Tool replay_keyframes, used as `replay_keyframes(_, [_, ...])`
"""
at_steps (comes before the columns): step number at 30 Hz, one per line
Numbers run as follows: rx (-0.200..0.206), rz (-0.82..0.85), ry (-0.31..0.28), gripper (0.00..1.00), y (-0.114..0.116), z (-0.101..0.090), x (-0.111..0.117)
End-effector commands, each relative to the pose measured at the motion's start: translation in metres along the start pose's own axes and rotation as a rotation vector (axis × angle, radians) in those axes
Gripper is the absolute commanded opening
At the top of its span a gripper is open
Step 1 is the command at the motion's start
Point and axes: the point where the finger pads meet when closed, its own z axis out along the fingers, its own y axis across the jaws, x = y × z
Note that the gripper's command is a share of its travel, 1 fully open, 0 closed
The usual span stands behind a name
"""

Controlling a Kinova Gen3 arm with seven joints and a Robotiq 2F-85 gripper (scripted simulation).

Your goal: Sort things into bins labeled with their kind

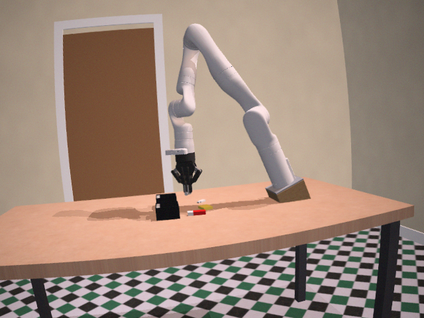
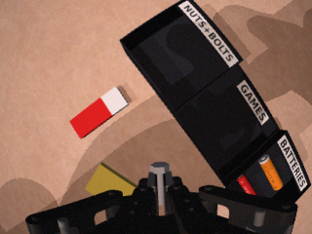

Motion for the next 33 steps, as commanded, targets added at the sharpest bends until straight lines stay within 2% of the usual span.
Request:
replay_keyframes(1, [-0.002, 0.001, -0.001, 0.00, 0.001, -0.001, 0.000])
replay_keyframes(5, [-0.003, -0.001, -0.003, 0.00, 0.001, -0.012, 0.000])
replay_keyframes(14, [-0.002, -0.001, -0.005, 0.00, 0.001, -0.012, -0.001])
replay_keyframes(17, [-0.002, 0.007, -0.005, 0.00, 0.002, -0.011, 0.005])
replay_keyframes(22, [-0.003, 0.005, -0.006, 0.00, 0.008, -0.010, 0.031])
replay_keyframes(26, [-0.003, -0.211, -0.002, 0.00, 0.010, -0.011, 0.057])
replay_keyframes(32, [-0.009, -0.468, -0.002, 0.00, 0.017, -0.011, 0.092])
replay_keyframes(33, [-0.009, -0.468, -0.002, 0.00, 0.017, -0.011, 0.092])
